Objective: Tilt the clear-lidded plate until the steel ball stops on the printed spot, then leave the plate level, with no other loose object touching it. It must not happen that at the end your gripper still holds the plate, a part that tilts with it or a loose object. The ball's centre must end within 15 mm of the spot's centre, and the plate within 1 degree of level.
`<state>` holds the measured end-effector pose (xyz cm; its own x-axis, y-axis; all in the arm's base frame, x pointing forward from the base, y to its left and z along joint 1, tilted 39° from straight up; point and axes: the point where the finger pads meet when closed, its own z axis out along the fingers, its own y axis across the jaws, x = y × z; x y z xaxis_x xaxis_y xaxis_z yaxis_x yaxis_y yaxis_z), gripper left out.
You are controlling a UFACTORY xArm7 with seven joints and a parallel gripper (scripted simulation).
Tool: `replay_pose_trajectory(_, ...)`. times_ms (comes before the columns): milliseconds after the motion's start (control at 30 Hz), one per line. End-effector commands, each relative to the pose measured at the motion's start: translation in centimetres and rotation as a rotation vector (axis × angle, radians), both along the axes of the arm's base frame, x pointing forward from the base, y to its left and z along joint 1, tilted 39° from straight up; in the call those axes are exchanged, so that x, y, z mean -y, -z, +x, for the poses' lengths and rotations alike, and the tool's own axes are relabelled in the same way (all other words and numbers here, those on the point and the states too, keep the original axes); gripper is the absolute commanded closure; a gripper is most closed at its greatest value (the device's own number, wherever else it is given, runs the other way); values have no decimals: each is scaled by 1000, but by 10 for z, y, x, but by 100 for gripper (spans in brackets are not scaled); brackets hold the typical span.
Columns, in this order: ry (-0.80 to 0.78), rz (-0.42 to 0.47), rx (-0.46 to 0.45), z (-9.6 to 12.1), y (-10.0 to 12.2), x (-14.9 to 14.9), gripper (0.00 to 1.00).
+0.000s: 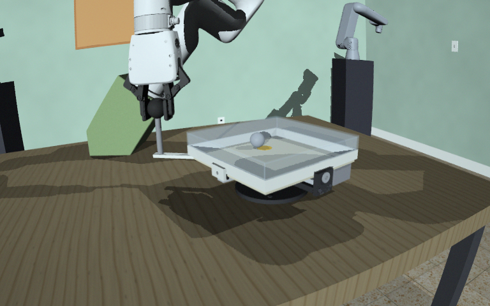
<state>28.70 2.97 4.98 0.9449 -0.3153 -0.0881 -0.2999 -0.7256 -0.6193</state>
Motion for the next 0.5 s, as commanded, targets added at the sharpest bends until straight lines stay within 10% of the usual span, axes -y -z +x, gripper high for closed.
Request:
replay_pose_trajectory(0, 6, -3, 8, 4, -2, 2, 100)
replay_pose_trajectory(467, 6, -3, 8, 2, -4, 3, 100)
